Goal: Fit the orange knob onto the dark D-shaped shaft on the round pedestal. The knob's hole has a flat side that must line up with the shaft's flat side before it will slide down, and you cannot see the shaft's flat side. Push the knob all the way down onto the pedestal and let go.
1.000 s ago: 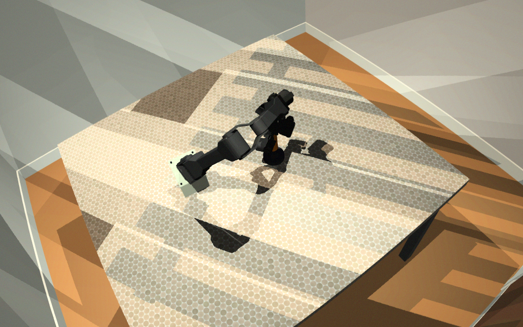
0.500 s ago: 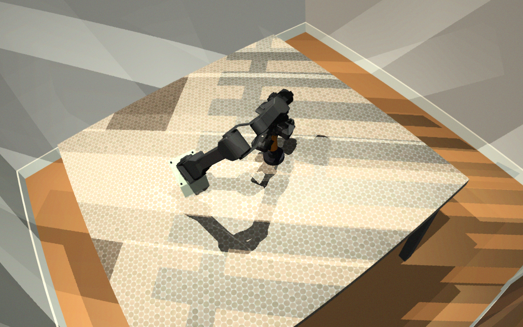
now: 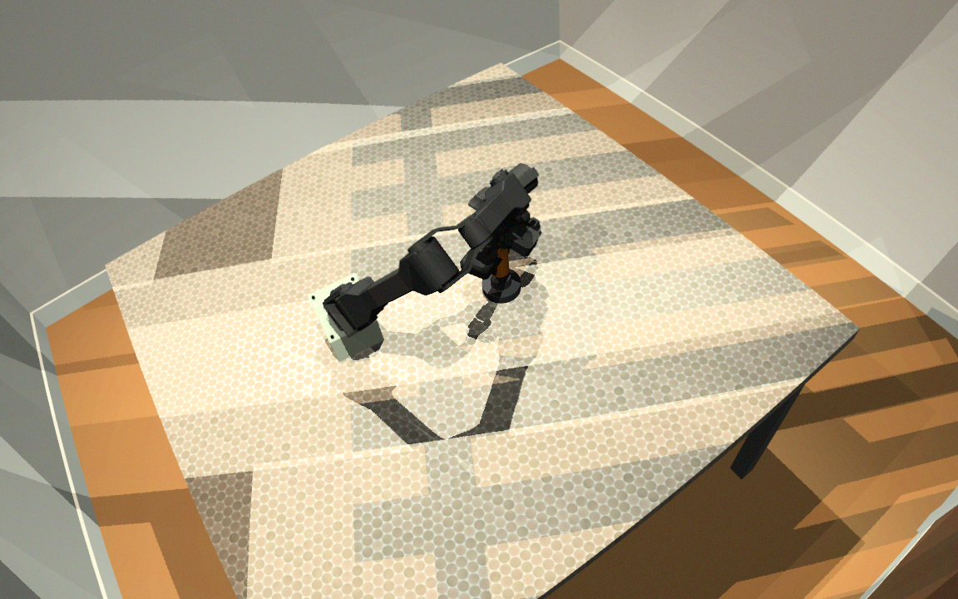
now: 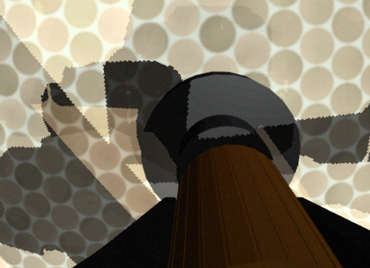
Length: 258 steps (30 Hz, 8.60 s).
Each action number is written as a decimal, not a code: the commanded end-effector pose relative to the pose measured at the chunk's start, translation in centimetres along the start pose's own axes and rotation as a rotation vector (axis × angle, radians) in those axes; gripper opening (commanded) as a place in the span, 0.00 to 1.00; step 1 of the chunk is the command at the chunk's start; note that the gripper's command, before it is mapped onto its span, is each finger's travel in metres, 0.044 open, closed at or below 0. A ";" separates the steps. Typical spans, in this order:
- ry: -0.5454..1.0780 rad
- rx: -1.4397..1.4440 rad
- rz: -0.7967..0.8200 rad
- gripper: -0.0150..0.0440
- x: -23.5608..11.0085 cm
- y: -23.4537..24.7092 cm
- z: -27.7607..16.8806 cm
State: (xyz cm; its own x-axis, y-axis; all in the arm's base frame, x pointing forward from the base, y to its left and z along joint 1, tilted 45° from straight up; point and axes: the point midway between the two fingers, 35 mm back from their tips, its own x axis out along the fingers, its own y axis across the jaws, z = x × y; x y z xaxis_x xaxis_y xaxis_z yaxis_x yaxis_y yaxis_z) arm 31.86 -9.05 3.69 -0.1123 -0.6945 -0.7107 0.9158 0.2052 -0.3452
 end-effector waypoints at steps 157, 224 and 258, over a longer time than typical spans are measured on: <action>-0.001 0.634 0.005 0.25 0.3 0.0 -0.1; -0.001 0.669 0.005 0.25 0.2 0.1 0.2; -0.001 0.714 0.005 0.25 0.1 -0.1 0.1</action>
State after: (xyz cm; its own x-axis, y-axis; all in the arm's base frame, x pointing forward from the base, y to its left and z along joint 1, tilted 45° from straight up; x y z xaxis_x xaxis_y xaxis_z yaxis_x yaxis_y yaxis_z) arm 31.80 -9.16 3.61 -0.1087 -0.6928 -0.7129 0.9403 -0.3043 0.1524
